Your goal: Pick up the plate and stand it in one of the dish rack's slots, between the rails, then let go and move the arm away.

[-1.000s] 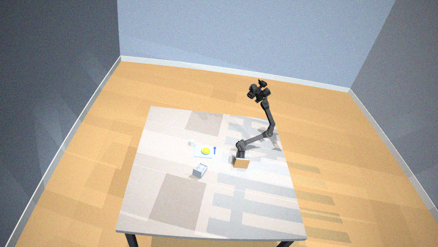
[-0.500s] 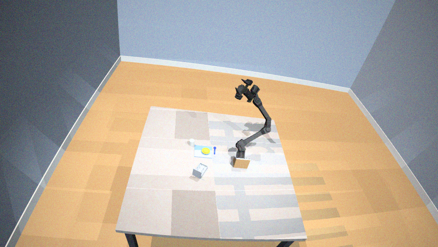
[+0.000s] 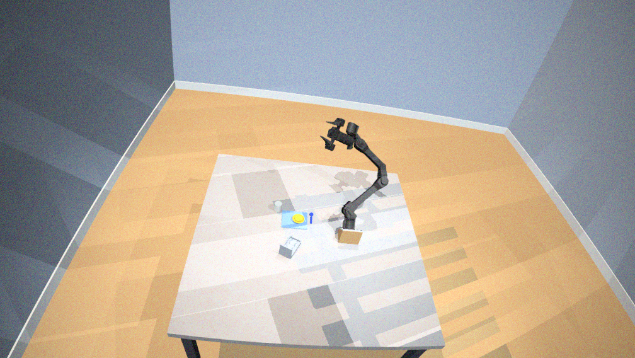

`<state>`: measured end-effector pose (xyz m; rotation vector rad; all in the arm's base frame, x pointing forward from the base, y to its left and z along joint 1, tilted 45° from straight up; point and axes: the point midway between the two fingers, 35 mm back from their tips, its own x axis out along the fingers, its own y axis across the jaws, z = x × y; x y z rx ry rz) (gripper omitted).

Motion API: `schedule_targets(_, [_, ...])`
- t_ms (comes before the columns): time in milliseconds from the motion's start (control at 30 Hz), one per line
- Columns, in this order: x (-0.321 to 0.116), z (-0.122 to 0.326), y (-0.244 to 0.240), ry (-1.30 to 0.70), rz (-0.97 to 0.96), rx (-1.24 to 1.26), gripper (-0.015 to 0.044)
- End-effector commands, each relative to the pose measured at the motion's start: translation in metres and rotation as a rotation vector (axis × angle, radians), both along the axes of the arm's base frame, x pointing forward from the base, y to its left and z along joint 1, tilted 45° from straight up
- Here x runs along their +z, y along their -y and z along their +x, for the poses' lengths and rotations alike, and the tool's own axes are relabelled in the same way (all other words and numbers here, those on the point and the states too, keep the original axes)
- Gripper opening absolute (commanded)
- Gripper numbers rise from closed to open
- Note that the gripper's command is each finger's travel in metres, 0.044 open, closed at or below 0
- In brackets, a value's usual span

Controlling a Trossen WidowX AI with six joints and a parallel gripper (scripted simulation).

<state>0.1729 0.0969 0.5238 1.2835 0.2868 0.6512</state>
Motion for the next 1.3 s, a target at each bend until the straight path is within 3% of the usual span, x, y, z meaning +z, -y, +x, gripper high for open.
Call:
schedule_targets(0, [-0.022, 0.029, 0.002, -0.067, -0.052, -0.059, 0.0400])
schedule_targets(633, [-0.127, 0.119, 0.015, -0.344, -0.357, -0.261, 0.0400])
schedule_targets(1267, [-0.242, 0.159, 0.035, -0.614, -0.792, -0.353, 0.0400])
